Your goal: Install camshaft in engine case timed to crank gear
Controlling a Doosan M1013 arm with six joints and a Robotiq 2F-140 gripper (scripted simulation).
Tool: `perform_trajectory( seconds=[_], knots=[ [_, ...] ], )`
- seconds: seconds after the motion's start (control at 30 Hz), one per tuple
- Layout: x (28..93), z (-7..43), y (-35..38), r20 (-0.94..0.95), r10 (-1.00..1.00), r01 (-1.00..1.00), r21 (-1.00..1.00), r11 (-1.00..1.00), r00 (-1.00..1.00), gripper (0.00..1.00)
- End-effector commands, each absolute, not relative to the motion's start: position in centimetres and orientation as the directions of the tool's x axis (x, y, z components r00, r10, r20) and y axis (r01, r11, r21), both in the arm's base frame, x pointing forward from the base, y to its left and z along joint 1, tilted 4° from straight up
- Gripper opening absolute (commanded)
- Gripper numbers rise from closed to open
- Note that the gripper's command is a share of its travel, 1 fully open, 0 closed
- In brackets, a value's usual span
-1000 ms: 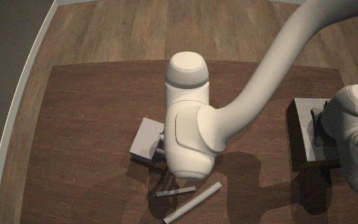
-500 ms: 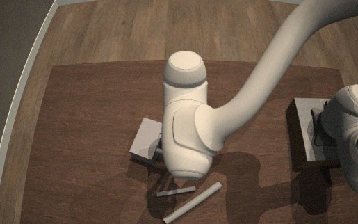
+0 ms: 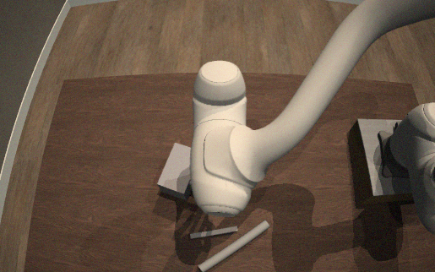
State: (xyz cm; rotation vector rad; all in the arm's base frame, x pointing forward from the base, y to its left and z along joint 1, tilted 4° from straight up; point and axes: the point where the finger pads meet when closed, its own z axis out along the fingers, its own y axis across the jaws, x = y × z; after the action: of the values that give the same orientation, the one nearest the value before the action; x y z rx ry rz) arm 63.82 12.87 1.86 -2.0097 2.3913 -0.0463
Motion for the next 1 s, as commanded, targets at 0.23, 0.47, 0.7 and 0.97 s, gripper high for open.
perform_trajectory(
  seconds=[0.23,0.47,0.7,0.97],
  knots=[
    [64.49,1.93,12.74,0.0,-0.984,-0.983,-0.031,0.18,-0.18,0.05],
    [64.53,1.93,12.73,0.0,-0.984,-0.983,-0.031,0.18,-0.18,0.05],
    [64.53,1.93,12.73,0.0,-0.984,-0.983,-0.031,0.18,-0.18,0.05],
    [64.53,1.93,12.73,0.0,-0.984,-0.983,-0.031,0.18,-0.18,0.05]
  ],
)
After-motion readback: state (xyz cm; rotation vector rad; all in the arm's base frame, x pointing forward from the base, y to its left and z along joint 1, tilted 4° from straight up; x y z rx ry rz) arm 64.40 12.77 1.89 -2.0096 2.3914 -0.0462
